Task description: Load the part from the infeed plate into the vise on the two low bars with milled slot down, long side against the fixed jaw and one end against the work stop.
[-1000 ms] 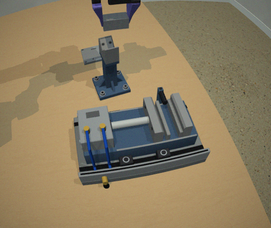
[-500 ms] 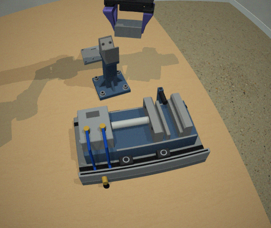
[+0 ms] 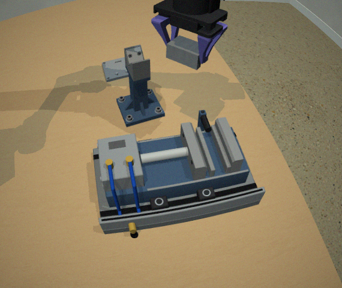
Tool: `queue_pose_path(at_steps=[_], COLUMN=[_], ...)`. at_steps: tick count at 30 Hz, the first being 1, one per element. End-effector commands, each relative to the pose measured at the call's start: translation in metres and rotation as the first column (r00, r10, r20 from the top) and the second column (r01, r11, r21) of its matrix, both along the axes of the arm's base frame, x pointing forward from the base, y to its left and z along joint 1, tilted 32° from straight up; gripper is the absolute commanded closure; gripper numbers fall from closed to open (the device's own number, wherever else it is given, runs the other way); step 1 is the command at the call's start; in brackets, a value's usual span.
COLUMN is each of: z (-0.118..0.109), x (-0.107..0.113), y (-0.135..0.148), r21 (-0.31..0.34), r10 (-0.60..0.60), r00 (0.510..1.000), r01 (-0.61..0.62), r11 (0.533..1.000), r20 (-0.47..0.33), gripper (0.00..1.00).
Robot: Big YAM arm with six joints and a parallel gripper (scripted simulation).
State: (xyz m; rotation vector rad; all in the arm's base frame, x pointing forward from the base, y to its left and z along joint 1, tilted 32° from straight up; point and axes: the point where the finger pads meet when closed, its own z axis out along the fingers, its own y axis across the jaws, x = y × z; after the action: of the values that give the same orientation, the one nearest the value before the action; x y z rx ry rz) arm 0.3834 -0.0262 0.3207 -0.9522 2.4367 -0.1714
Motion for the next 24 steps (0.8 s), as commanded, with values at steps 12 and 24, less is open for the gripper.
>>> queue_pose_path(at_steps=[12,24], z=[0.030,0.034], x=[0.020,0.023], y=[-0.070,-0.107], r21=[0.224,0.325], r10=[-0.399,-0.556], r00=[0.916,0.826], r01=[0.396,0.552], r11=[0.890,0.768], r20=[-0.034,-0.089], gripper=[1.00,1.00])
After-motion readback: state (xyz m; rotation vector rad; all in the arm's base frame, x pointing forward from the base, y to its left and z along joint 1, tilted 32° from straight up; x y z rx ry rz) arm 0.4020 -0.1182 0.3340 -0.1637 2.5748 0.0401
